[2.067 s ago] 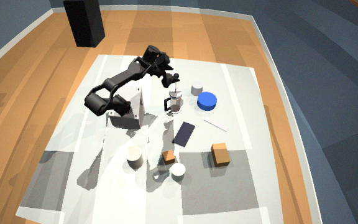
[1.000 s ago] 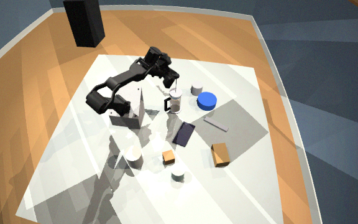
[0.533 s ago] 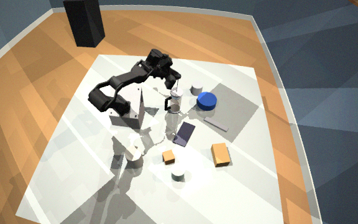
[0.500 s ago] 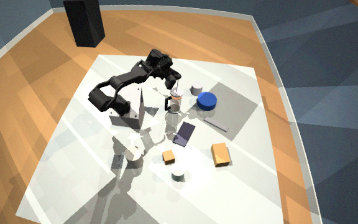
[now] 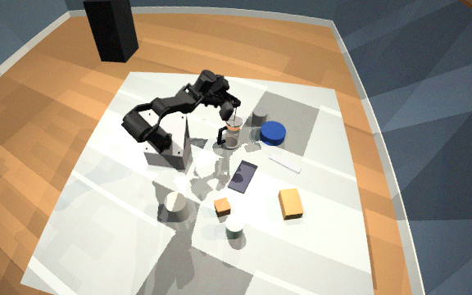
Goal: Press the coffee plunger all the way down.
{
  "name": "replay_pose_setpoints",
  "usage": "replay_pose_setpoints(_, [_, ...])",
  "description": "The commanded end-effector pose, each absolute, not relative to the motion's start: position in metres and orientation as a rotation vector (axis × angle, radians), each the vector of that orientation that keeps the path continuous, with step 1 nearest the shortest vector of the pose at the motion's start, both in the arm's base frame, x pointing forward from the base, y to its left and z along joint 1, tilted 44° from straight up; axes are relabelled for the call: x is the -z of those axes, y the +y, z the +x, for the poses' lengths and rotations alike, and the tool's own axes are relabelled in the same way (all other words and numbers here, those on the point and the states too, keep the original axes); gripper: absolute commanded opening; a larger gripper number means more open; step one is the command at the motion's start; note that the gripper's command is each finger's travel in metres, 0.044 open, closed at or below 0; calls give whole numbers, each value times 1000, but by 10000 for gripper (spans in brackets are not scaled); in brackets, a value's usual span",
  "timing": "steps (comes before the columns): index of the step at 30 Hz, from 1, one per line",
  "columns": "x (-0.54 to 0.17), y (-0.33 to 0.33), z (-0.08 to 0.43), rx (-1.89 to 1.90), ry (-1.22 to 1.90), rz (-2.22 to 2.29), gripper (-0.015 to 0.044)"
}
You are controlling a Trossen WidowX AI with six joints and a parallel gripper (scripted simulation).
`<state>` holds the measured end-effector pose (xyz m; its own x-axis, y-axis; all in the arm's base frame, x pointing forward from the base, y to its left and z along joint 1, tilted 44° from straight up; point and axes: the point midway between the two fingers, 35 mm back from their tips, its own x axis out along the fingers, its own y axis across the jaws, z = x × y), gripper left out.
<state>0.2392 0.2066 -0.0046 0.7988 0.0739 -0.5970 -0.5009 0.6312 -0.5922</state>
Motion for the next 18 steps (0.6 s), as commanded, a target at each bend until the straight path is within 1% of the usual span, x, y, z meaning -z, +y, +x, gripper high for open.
replay_pose_setpoints(1, [25, 185, 235, -336, 624, -879, 126])
replay_pose_setpoints(18, [46, 169, 243, -335, 621, -881, 126])
